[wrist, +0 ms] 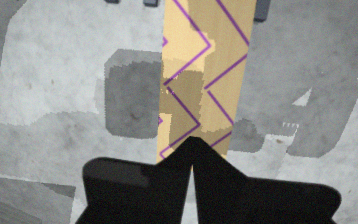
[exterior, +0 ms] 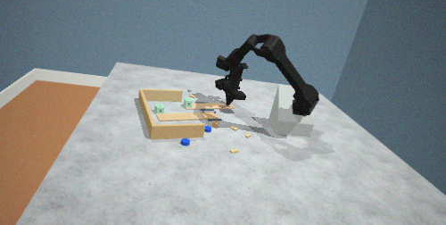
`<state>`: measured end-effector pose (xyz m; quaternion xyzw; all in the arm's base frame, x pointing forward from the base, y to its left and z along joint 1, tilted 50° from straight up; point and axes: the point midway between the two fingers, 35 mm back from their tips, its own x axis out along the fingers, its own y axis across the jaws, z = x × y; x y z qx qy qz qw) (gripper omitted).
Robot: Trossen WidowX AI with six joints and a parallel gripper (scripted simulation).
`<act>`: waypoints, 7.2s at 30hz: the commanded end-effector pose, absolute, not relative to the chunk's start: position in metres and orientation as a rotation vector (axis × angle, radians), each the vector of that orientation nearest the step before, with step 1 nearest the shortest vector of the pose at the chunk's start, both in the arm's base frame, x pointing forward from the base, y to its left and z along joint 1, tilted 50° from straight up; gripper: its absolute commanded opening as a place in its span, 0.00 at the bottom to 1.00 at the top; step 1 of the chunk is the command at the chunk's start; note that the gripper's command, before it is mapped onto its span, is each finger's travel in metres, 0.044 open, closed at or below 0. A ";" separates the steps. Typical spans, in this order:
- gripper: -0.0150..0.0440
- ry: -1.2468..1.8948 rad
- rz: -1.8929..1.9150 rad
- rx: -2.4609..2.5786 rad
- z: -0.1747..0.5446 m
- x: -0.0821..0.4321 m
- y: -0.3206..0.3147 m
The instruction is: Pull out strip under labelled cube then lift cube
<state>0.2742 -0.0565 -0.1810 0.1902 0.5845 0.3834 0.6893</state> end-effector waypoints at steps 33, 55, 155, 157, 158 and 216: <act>0.25 1.336 0.872 0.429 -0.191 0.235 -0.057; 0.25 1.333 0.866 0.425 -0.167 0.245 -0.088; 0.68 1.353 0.842 0.472 -0.131 0.438 -0.024; 0.68 1.353 0.843 0.472 -0.133 0.438 -0.023; 0.68 1.353 0.843 0.472 -0.133 0.438 -0.022; 0.25 1.359 0.840 0.473 -0.084 0.331 -0.042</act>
